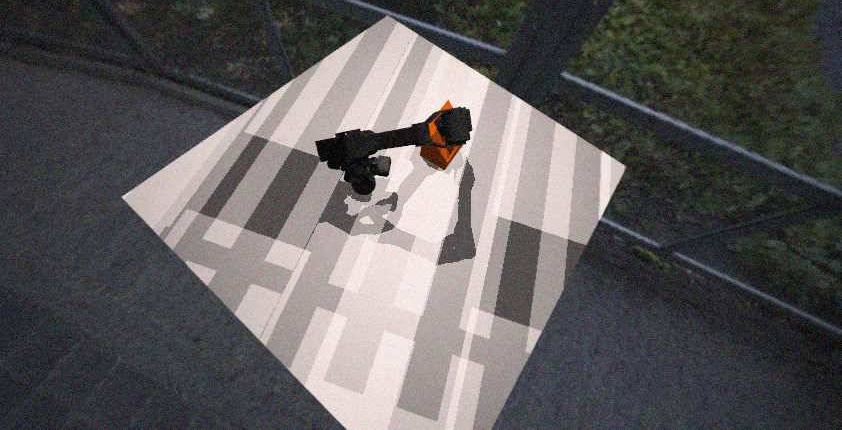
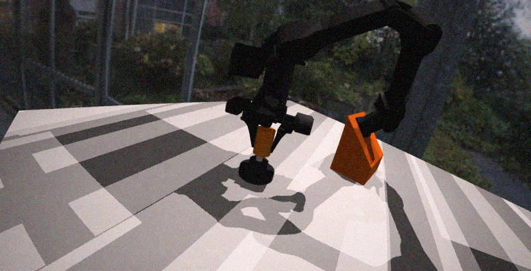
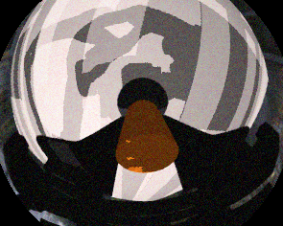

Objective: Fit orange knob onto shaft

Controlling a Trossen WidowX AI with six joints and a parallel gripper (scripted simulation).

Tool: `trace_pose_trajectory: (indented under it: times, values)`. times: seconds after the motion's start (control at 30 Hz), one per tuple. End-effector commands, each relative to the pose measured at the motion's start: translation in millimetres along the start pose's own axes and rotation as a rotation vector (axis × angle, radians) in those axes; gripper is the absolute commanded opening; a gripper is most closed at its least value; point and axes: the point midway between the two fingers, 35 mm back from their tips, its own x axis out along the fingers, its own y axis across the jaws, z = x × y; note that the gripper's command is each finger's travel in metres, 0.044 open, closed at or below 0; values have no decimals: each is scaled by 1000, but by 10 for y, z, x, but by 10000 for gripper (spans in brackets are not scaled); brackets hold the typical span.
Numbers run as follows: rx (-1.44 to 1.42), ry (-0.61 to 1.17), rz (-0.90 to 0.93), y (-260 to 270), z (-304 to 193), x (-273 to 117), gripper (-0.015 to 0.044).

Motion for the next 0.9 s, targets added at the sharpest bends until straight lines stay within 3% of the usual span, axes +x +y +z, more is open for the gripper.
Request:
trace_pose_trajectory:
  times: [0.0,0.23,0.87]
  values:
    - [-13,-2,-5,-3,9,-39,0]
    - [-213,-2,-6,-20,17,-43,0]
    - [-213,-2,-6,-25,4,8,0]
